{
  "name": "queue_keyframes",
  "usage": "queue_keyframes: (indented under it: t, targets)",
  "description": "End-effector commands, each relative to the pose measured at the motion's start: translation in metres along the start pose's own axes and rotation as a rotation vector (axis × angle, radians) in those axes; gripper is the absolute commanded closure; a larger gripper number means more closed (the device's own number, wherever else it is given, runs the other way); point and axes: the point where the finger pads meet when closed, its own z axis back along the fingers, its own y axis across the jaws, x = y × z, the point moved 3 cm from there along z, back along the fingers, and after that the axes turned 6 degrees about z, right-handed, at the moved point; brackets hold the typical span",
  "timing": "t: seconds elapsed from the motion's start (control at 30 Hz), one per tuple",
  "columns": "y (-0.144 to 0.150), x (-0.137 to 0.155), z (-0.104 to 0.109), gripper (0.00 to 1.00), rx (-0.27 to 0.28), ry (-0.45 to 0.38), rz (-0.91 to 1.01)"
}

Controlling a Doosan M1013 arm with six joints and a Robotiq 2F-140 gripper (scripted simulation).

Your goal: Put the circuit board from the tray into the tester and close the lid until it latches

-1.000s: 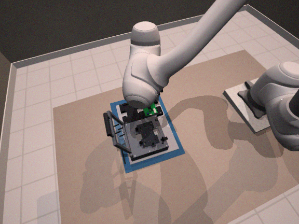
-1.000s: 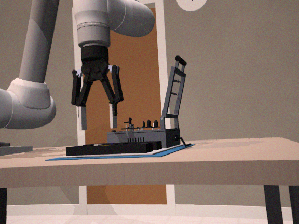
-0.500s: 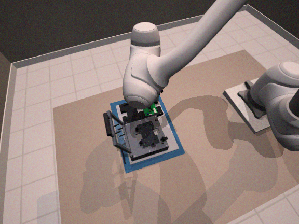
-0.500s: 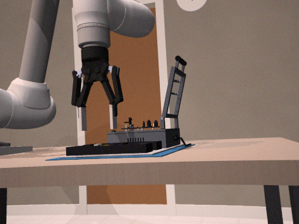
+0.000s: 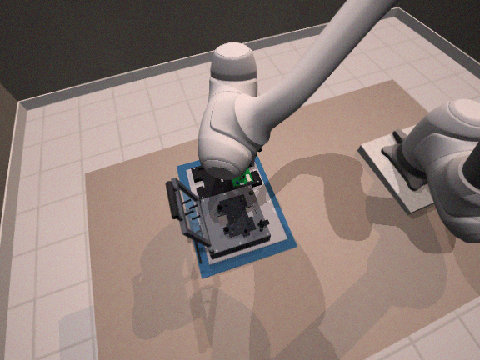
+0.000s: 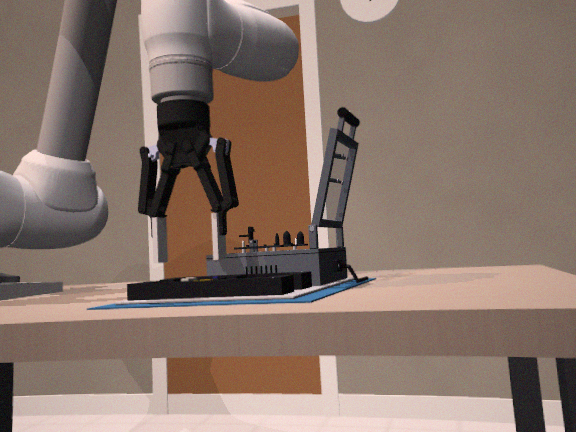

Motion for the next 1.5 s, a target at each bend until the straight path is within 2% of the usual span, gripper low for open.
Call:
queue_keyframes:
  t: [0.0,0.53,1.47]
  targets:
    - [0.000,0.000,-0.006,0.42,0.000,0.000,0.000]
    - [0.000,0.000,-0.020,0.42,0.000,0.000,0.000]
    - [0.000,0.000,-0.021,0.42,0.000,0.000,0.000]
